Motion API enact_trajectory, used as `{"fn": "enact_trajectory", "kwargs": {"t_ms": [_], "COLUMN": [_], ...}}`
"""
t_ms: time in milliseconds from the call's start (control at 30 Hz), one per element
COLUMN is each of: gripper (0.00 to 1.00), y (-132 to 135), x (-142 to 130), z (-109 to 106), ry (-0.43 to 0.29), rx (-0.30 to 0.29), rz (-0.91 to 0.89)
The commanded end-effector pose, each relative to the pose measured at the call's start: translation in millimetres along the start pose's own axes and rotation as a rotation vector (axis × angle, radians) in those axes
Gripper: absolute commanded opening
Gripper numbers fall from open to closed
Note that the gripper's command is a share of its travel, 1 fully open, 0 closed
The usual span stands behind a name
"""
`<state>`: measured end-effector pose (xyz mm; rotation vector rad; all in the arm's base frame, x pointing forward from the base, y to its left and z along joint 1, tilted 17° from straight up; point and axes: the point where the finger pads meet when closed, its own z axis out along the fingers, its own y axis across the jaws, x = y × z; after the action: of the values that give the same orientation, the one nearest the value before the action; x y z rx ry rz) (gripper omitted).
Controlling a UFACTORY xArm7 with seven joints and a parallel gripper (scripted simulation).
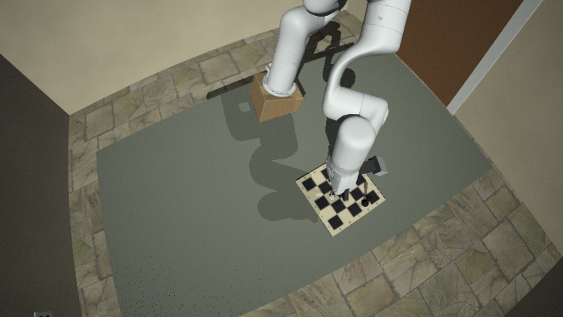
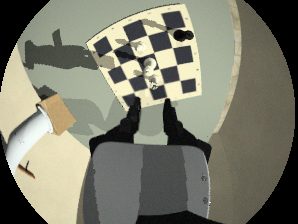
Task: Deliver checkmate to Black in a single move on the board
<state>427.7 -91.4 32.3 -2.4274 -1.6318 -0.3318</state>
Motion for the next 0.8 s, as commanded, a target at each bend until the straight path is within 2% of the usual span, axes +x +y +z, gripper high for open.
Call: {"fn": "enact_trajectory", "kwargs": {"t_ms": [0,767], "gripper": [0.37,0.37], "y": [1.5,1.5], "x": [-0.1,0.0], "z": [-1.5,2.7], "ry": [0.000,0.000], "rx": [-0.004,-0.003], "rz": [0.000,0.021]}}
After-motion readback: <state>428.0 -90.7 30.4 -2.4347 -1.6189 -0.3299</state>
